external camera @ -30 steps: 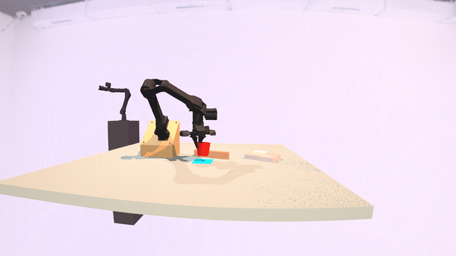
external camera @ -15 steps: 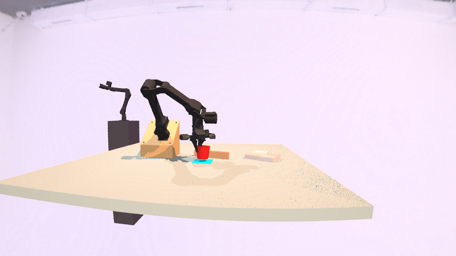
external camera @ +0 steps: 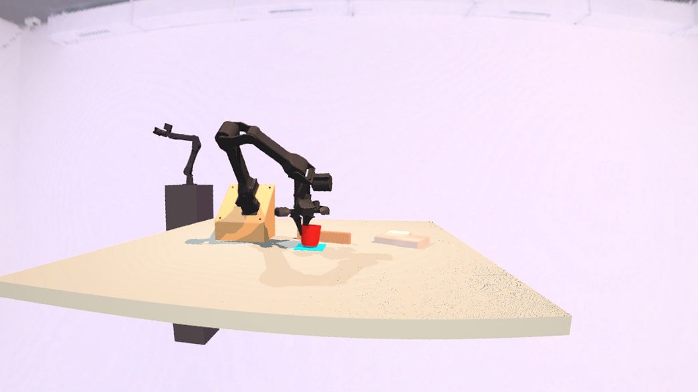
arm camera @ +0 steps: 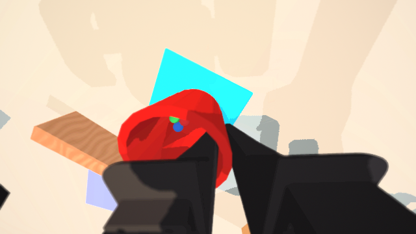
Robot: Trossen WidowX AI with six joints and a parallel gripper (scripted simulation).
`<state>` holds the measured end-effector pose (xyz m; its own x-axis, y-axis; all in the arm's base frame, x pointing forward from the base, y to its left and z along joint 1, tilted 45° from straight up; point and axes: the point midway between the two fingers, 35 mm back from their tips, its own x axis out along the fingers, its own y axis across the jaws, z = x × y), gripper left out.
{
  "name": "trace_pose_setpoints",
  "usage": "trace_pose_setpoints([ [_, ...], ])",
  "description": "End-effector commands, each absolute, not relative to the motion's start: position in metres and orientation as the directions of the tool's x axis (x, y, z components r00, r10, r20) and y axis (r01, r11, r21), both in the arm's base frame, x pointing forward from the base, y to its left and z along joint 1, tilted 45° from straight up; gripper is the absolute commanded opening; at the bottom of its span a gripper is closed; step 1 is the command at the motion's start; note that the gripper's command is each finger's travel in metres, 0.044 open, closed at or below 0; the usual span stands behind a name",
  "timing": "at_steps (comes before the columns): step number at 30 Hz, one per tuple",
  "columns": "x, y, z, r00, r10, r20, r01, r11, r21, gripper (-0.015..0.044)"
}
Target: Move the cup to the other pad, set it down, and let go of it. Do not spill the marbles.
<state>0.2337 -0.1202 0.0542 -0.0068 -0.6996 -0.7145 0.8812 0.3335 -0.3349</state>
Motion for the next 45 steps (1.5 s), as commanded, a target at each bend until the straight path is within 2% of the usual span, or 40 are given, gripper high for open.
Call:
trace_pose_setpoints([
  [1,0.234,-0.12,0.054,-0.007,-0.7,-0.715,0.882,0.333,-0.334,0.0],
  [3,0.234,-0.12,0.054,-0.007,-0.7,-0.715,0.882,0.333,-0.334,0.0],
  [8,0.234,-0.12,0.054,-0.007,-0.7,-0.715,0.882,0.333,-0.334,0.0128],
  [45,0.235,-0.091,0.081,-0.01,-0.699,-0.715,0.879,0.335,-0.339,0.0128],
])
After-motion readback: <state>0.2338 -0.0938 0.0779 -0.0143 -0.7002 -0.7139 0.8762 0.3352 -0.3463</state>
